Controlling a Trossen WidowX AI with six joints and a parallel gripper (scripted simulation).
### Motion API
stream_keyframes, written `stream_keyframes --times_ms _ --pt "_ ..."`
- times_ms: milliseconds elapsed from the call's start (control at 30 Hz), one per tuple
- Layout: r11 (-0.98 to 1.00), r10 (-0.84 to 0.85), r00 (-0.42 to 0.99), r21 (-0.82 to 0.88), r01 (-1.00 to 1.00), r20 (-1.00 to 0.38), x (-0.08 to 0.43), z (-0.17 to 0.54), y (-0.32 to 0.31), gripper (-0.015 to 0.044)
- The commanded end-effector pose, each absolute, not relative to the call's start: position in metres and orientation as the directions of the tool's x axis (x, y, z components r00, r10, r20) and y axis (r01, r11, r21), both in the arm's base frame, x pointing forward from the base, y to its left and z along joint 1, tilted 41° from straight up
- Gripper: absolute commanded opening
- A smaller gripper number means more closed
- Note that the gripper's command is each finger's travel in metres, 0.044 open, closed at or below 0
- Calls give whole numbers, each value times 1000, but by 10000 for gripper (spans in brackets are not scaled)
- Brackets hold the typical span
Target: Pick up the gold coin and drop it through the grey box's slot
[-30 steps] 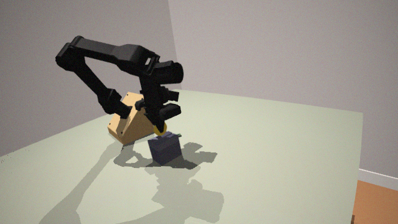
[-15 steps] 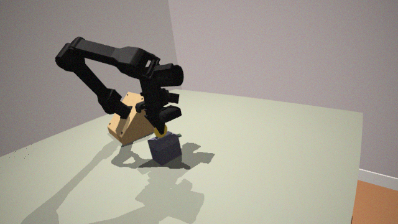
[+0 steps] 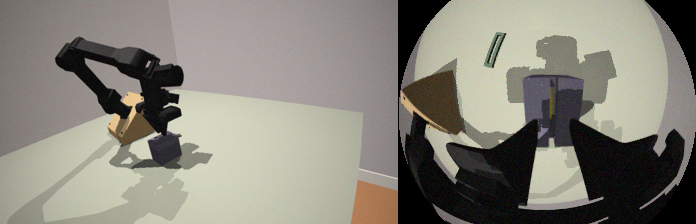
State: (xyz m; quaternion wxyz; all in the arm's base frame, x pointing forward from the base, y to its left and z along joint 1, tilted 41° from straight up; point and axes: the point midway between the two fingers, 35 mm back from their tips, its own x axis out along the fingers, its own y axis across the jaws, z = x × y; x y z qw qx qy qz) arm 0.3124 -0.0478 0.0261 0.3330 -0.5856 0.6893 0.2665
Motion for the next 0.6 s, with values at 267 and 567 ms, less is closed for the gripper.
stream_keyframes --times_ms 267,567 --pt "172 -629 -92 -23 -985 -772 314 40 -36 344" --pt "168 -633 -95 -17 -986 -769 314 74 -9 440"
